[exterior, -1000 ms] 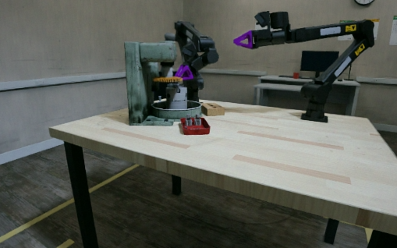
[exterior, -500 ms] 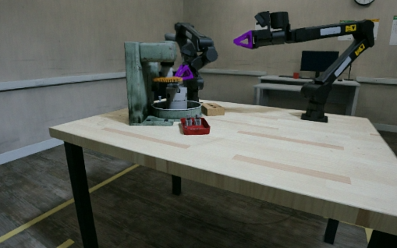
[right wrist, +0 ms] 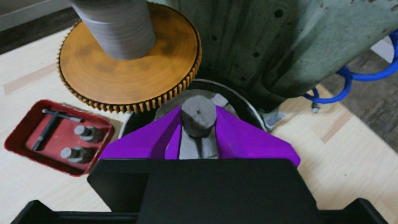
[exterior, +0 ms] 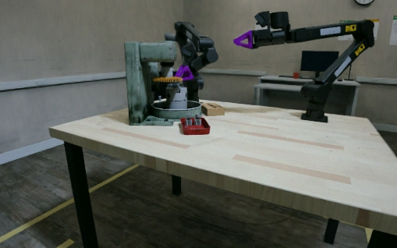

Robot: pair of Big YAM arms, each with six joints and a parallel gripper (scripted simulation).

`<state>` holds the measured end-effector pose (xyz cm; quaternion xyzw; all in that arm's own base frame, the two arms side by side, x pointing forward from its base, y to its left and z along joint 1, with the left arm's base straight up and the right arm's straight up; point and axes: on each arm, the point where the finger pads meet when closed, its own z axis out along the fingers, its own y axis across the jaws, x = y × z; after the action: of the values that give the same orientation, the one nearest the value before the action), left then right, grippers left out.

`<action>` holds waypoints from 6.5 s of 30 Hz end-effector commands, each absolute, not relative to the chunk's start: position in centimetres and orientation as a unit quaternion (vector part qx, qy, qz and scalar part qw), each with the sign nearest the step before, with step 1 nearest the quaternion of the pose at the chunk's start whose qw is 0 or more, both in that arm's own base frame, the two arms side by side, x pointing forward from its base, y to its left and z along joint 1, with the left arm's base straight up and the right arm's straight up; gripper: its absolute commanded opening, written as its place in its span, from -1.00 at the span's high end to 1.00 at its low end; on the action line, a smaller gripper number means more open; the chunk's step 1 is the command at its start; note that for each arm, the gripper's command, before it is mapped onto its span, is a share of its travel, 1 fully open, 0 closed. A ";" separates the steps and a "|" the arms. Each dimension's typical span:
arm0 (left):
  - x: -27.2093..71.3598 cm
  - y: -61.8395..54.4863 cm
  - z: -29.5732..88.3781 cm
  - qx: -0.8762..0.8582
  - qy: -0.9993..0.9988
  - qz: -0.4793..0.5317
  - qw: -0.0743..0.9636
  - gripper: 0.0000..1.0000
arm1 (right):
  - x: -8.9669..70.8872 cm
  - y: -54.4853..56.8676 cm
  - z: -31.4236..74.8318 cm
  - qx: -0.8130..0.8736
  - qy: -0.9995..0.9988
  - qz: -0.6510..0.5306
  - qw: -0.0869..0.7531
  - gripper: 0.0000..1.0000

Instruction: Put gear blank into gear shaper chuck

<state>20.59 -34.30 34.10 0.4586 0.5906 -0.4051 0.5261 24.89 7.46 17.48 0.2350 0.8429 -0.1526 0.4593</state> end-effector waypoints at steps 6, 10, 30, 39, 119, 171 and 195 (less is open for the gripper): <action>21.3 -35.1 38.5 0.457 0.568 -0.407 0.551 -1.00 | 24.7 7.3 16.5 0.229 0.852 -0.156 0.444 0.53; 21.3 -35.1 38.5 0.457 0.568 -0.407 0.551 -1.00 | 25.0 8.1 17.1 0.216 0.851 -0.175 0.445 0.53; 21.3 -35.1 38.5 0.457 0.568 -0.407 0.551 -1.00 | 25.1 7.9 17.7 0.232 0.846 -0.152 0.454 0.53; 21.3 -35.1 38.5 0.457 0.568 -0.407 0.551 -1.00 | 25.5 8.2 18.7 0.240 0.842 -0.144 0.460 0.53; 20.8 -34.4 36.5 0.448 0.576 -0.412 0.546 -1.00 | 24.5 8.1 22.5 0.240 0.843 -0.144 0.459 1.00; 20.8 -34.4 36.5 0.448 0.576 -0.412 0.546 -1.00 | 24.3 7.2 15.7 0.225 0.848 -0.169 0.448 1.00; 20.8 -34.4 36.5 0.448 0.576 -0.412 0.546 -1.00 | 25.0 8.4 23.3 0.236 0.851 -0.141 0.447 1.00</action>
<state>20.64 -34.29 34.09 0.4552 0.5933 -0.4066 0.5248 23.87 7.01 20.22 0.2211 0.8569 -0.1665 0.4349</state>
